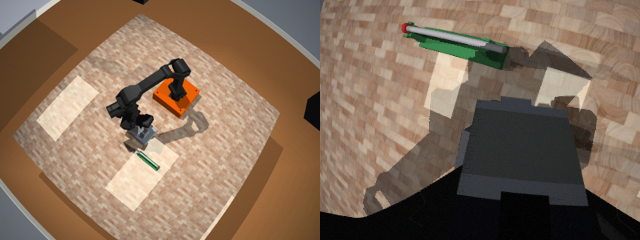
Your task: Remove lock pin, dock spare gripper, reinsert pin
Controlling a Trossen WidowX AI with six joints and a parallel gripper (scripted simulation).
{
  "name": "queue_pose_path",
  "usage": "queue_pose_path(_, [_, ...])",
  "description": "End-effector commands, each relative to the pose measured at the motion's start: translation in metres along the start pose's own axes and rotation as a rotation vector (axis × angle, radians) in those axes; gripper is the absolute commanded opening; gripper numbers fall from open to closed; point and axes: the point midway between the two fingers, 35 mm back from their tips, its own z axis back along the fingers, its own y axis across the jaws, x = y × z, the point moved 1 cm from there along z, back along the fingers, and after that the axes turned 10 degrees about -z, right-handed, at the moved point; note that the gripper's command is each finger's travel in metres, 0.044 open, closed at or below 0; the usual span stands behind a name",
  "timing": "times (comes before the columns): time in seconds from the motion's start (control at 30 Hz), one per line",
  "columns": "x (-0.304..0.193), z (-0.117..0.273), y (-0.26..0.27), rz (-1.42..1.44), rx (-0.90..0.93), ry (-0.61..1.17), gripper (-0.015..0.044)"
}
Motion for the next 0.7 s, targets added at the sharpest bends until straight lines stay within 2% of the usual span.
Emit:
queue_pose_path(0.0, [0.000,0.004,0.012,-0.032,-0.046,0.059,0.0000])
queue_pose_path(0.67, [-0.017,0.029,0.060,-0.143,-0.336,0.284,0.0000])
